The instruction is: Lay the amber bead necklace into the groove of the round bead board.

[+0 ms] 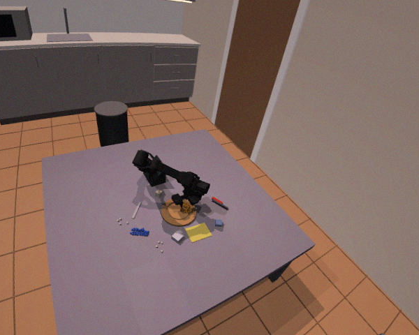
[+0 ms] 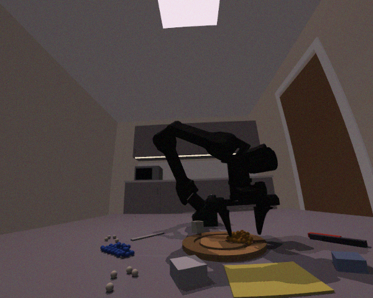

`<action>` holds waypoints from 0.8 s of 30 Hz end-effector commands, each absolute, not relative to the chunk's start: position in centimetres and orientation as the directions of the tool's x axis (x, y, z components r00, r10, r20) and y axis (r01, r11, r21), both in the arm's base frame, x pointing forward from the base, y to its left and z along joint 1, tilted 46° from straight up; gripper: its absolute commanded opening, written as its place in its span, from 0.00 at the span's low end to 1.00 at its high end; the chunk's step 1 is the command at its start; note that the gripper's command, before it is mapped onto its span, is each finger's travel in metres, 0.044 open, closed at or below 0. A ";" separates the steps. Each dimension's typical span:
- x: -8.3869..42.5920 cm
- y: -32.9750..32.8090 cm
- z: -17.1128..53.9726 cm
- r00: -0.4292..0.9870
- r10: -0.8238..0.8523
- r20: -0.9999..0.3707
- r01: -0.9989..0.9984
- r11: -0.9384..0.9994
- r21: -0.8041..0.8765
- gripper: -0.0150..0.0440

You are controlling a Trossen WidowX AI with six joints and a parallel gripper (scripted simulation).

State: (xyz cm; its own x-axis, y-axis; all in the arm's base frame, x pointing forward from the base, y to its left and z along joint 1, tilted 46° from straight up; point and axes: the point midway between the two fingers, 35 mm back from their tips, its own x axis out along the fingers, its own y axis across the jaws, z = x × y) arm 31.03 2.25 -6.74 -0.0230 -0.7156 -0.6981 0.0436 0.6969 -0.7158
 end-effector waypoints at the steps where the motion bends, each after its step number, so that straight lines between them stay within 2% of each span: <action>1: 31.1 2.3 -6.7 -0.023 -0.715 -0.698 0.044 0.697 -0.716 0.68; 7: 31.1 2.3 -6.7 -0.023 -0.715 -0.698 0.044 0.697 -0.716 0.41; 20: 31.1 2.3 -6.7 -0.023 -0.715 -0.698 0.044 0.697 -0.716 0.26; 24: 31.1 2.3 -6.7 -0.023 -0.715 -0.698 0.044 0.697 -0.716 0.25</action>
